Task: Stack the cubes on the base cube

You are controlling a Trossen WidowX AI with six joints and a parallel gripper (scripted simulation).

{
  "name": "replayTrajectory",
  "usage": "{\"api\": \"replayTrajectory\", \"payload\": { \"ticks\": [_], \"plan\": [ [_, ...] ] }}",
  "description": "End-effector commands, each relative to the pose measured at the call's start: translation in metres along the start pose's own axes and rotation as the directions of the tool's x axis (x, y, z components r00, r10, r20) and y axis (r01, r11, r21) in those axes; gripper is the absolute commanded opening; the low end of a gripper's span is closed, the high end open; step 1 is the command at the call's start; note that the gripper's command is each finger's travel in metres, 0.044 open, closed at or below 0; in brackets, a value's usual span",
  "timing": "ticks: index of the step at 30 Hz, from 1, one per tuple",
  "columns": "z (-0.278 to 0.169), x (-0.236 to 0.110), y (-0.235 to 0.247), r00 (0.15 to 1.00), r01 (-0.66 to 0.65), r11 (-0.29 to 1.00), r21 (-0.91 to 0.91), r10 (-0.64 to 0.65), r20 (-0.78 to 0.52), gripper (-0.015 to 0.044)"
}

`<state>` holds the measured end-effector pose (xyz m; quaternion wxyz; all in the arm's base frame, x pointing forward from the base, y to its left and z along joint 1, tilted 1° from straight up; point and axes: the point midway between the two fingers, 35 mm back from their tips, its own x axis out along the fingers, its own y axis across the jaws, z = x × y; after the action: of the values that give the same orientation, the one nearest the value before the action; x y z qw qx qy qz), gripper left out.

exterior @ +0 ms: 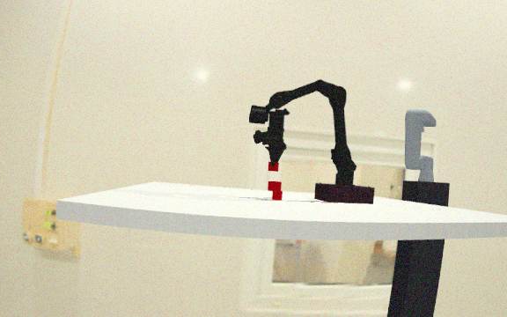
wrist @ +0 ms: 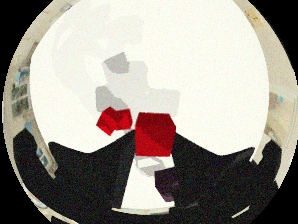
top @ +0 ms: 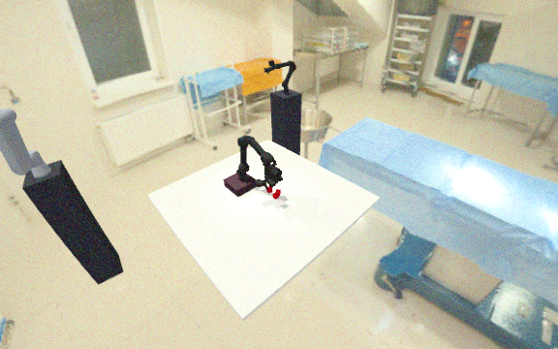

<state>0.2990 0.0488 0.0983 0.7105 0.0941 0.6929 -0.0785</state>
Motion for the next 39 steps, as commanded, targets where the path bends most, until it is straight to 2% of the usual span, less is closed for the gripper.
{"api": "replayTrajectory", "payload": {
  "ticks": [1, 9, 19, 29, 39],
  "plan": [
    [-0.007, 0.001, 0.009, 1.000, 0.001, 0.981, -0.193, 0.000, 0.004, 0.0105],
    [-0.021, 0.004, 0.025, 1.000, 0.000, 0.858, -0.514, 0.001, 0.003, 0.0105],
    [-0.040, 0.008, 0.042, 1.000, -0.001, 0.571, -0.821, 0.003, 0.001, 0.0105],
    [-0.041, 0.010, 0.043, 1.000, -0.002, 0.547, -0.837, 0.004, 0.000, 0.0105],
    [-0.043, 0.038, 0.042, 1.000, -0.002, 0.539, -0.842, 0.003, 0.000, 0.0105]
  ]
}}
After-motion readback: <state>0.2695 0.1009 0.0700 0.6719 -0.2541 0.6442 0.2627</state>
